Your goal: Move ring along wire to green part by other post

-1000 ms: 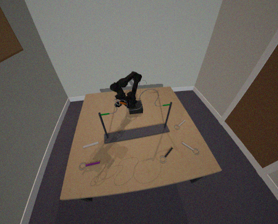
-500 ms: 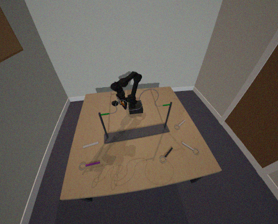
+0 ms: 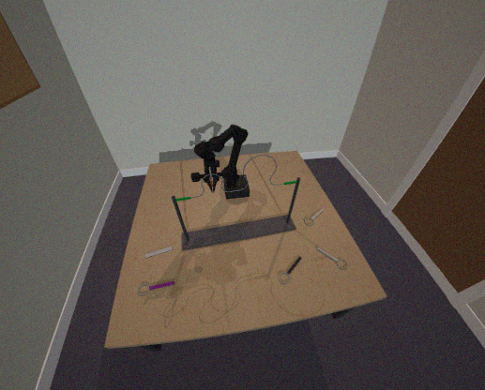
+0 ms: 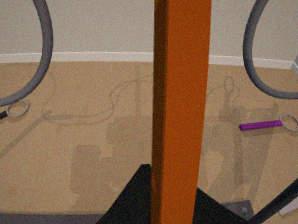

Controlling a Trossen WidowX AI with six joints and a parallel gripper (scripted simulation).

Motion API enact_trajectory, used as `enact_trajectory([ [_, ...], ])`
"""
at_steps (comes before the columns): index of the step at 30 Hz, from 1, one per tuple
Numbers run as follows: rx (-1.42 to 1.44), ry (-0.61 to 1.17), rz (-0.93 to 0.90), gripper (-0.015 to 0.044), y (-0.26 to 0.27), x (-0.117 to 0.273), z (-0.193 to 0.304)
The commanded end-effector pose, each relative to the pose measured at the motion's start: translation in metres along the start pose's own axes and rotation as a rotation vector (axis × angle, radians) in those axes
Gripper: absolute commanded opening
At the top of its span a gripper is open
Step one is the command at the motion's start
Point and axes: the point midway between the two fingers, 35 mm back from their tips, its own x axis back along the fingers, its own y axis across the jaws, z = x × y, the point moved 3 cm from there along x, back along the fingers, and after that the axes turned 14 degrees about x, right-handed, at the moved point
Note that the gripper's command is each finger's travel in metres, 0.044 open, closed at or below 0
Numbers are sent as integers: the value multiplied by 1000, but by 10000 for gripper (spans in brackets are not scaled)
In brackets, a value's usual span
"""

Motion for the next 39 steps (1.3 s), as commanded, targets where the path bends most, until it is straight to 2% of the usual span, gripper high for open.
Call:
enact_trajectory([
  [1,78,13,45,-150,-4,-1,4],
  [39,823,74,480,-150,-50,8,-5],
])
